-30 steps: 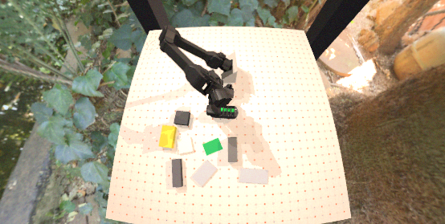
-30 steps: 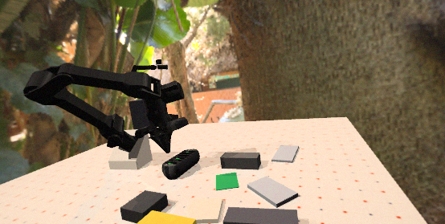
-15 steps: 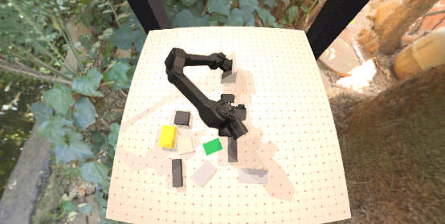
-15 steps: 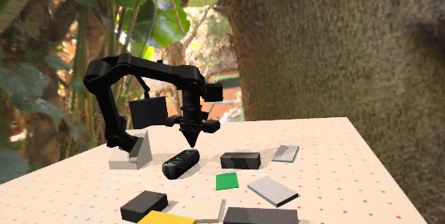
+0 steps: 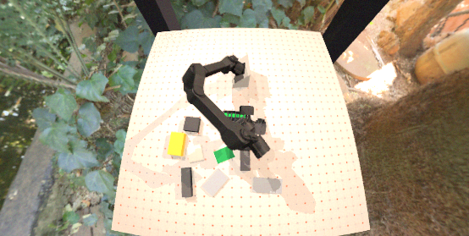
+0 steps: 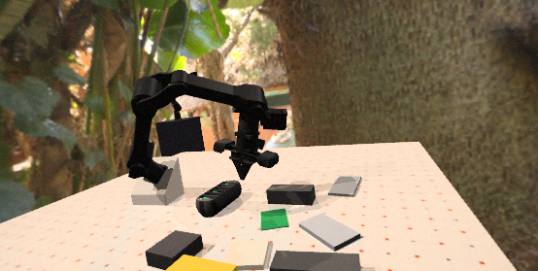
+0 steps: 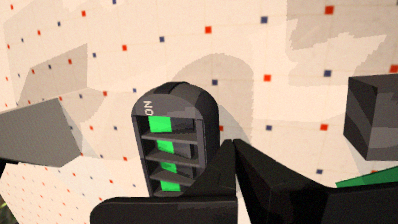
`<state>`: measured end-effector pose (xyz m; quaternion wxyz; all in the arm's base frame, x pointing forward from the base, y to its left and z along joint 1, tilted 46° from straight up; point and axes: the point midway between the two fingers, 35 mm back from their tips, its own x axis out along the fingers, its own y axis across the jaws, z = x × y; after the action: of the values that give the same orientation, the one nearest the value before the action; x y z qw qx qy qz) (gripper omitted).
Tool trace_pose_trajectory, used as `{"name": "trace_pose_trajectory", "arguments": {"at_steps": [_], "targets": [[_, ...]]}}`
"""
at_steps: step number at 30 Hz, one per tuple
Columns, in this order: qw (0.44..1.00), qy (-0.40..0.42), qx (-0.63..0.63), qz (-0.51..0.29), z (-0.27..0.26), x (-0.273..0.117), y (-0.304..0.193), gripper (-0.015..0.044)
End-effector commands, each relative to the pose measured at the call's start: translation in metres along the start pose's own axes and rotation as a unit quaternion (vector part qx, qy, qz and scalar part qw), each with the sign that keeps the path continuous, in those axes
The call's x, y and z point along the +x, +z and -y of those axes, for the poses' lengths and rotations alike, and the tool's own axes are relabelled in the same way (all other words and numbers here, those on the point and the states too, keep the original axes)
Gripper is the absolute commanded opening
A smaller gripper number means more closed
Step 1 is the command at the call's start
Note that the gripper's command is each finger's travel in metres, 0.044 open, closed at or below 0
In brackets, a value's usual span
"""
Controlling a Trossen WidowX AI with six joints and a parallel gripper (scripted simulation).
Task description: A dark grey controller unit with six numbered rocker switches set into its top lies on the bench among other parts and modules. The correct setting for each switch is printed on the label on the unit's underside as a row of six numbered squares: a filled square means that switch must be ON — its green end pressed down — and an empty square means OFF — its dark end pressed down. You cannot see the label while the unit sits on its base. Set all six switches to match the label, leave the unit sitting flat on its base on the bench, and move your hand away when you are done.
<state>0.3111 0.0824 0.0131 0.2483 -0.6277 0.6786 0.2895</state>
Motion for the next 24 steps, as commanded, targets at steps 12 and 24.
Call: {"name": "trace_pose_trajectory", "arguments": {"at_steps": [12, 24], "targets": [[0.995, -0.082, -0.009, 0.058, -0.036, -0.017, -0.072, 0.0341], [0.987, -0.141, -0.012, 0.082, -0.068, -0.012, -0.106, 0.044]]}}
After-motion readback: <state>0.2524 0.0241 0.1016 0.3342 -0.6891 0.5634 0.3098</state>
